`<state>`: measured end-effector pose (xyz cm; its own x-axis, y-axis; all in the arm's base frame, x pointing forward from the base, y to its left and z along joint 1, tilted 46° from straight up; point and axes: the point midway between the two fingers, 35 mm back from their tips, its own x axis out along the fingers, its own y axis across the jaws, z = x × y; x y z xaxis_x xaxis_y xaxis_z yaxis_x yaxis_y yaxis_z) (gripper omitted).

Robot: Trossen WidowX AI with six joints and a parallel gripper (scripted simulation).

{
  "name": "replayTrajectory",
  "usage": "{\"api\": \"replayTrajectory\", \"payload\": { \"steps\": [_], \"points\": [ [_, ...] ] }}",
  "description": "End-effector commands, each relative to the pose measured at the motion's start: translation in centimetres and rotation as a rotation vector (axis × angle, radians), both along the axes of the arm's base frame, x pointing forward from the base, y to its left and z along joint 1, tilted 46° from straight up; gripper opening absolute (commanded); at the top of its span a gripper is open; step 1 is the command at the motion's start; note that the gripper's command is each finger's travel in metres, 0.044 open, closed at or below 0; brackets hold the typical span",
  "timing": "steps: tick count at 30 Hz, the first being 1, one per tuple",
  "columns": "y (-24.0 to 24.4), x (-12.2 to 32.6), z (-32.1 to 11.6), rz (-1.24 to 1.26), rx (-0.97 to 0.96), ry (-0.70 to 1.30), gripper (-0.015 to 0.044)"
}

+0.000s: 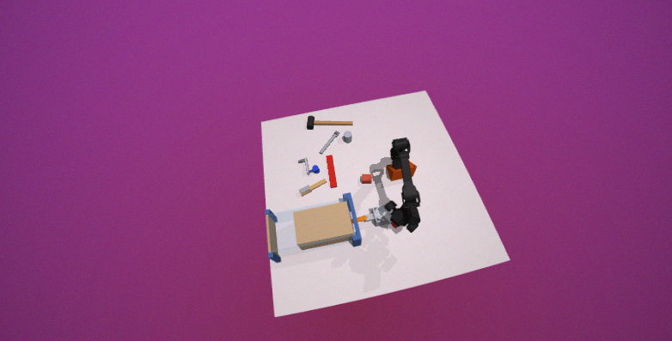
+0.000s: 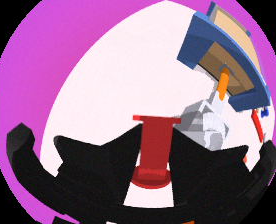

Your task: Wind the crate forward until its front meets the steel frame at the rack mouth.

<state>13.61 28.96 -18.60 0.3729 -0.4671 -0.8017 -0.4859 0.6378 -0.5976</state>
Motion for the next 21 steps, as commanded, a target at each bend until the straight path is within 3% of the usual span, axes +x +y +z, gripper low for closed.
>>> {"api": "replayTrajectory", "payload": {
  "steps": [1, 21],
  "points": [
    [-0.7, -1.3, 0.3, 0.003, -0.016, 0.018, 0.0000],
    [-2.5, -3.5, 1.9, 0.003, -0.018, 0.021, 0.0000]
  ]
}}
